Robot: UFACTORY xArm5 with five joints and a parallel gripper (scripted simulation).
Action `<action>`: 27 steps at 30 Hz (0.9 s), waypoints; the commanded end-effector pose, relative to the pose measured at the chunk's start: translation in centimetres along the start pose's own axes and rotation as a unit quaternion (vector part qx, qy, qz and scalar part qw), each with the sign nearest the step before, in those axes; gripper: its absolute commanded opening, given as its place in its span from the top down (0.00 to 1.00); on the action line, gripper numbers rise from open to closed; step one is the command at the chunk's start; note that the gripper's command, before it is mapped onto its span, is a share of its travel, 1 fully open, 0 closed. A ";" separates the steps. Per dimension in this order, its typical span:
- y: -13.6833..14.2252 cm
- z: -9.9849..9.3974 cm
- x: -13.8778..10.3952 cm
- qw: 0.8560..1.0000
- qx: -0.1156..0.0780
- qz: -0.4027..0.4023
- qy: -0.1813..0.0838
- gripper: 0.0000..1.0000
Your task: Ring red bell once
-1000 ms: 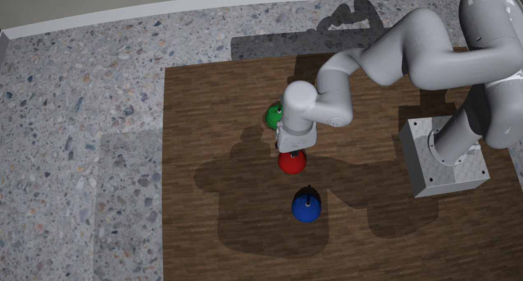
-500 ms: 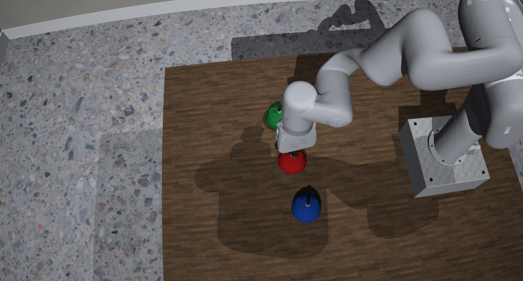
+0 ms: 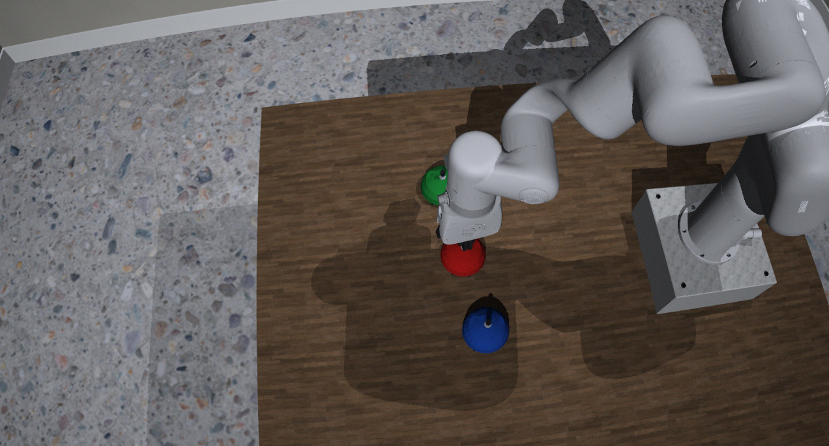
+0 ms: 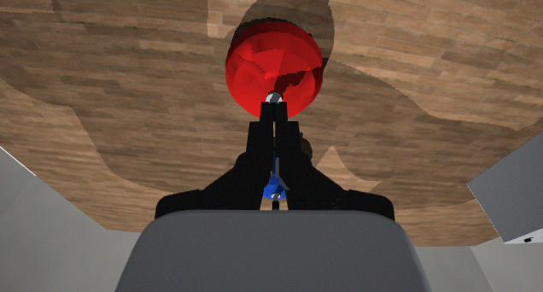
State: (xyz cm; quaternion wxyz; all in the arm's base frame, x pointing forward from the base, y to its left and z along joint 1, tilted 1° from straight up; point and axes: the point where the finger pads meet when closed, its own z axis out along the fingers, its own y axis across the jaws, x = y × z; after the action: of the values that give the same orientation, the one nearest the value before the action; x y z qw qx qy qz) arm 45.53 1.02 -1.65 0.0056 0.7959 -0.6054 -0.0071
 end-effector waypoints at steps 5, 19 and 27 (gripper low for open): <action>-0.1 0.3 0.0 1.000 0.002 0.000 0.000 1.00; -0.1 0.6 0.0 1.000 0.002 0.000 0.000 1.00; -0.1 0.7 0.0 1.000 0.002 0.000 0.000 1.00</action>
State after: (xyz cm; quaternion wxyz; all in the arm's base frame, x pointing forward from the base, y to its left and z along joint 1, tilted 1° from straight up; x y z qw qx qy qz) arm 45.61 1.05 -2.25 0.0048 0.7958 -0.6055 -0.0060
